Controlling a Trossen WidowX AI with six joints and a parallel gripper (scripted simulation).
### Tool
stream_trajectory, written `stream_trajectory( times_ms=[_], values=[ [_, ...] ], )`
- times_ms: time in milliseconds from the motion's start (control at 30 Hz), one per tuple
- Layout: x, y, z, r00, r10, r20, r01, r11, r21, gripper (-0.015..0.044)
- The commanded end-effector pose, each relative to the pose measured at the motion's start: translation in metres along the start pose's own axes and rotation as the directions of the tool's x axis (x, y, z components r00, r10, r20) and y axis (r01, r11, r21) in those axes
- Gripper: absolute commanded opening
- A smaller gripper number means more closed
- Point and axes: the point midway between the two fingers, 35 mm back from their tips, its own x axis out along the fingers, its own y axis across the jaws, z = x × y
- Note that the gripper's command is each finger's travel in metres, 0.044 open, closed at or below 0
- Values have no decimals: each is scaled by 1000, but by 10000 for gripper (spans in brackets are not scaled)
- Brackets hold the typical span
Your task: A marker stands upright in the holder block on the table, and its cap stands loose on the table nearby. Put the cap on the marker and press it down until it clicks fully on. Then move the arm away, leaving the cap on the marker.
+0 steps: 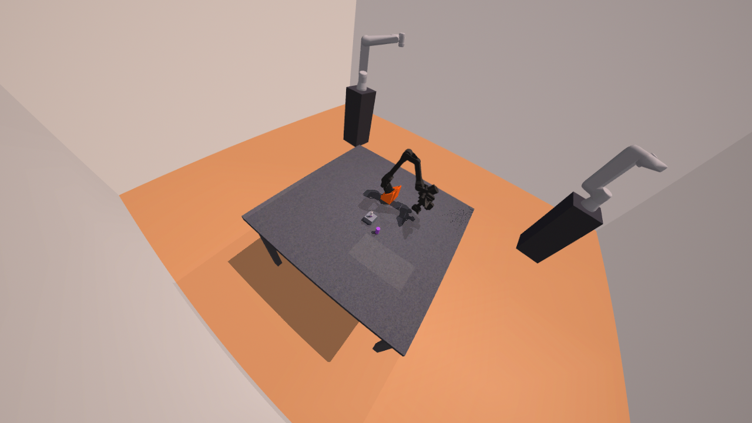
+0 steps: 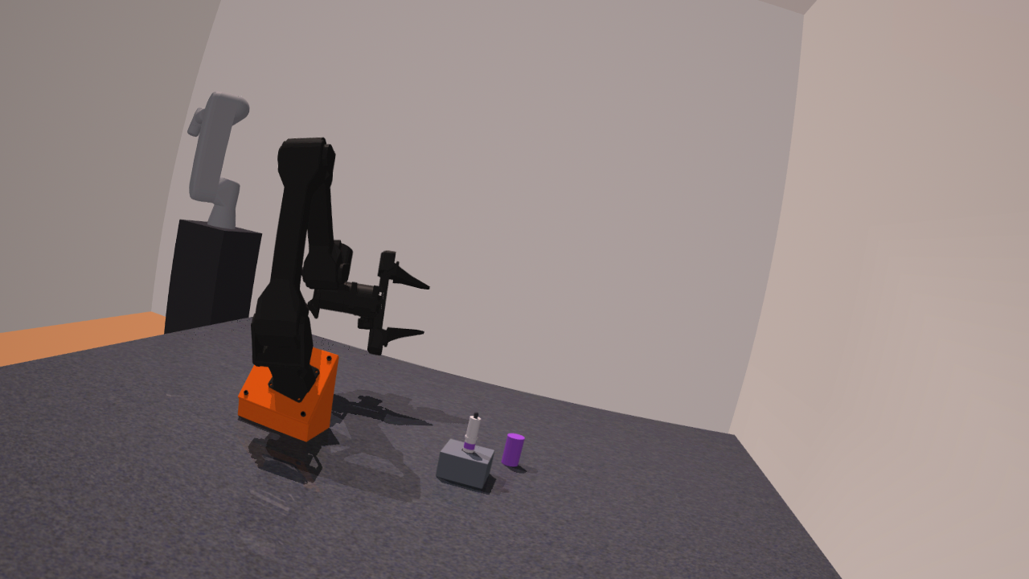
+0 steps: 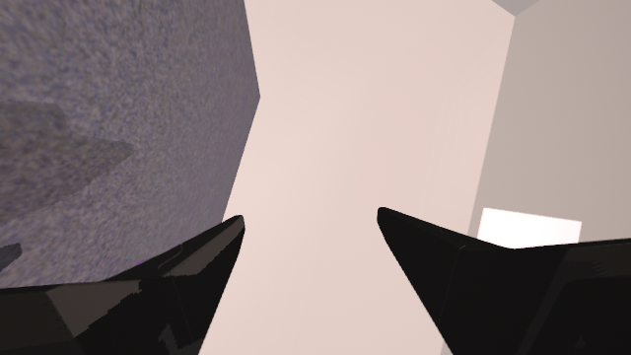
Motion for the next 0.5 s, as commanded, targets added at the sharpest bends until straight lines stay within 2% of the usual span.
stream_trajectory(
  times_ms=[0, 100, 167, 200, 300, 333, 467],
  values=[
    [2, 0, 0, 1000, 7, 1, -7, 1000, 14, 374],
    [23, 0, 2, 994, 110, 10, -109, 970, 215, 295],
    [43, 1, 1, 980, 200, 18, -192, 903, 385, 242],
    [52, 2, -1, 969, 246, 23, -228, 855, 467, 241],
    [80, 6, -8, 924, 381, 37, -300, 659, 689, 241],
    [89, 10, -8, 900, 429, 78, -331, 556, 762, 241],
    [123, 22, -30, 797, 596, 98, -266, 201, 943, 241]
  ],
)
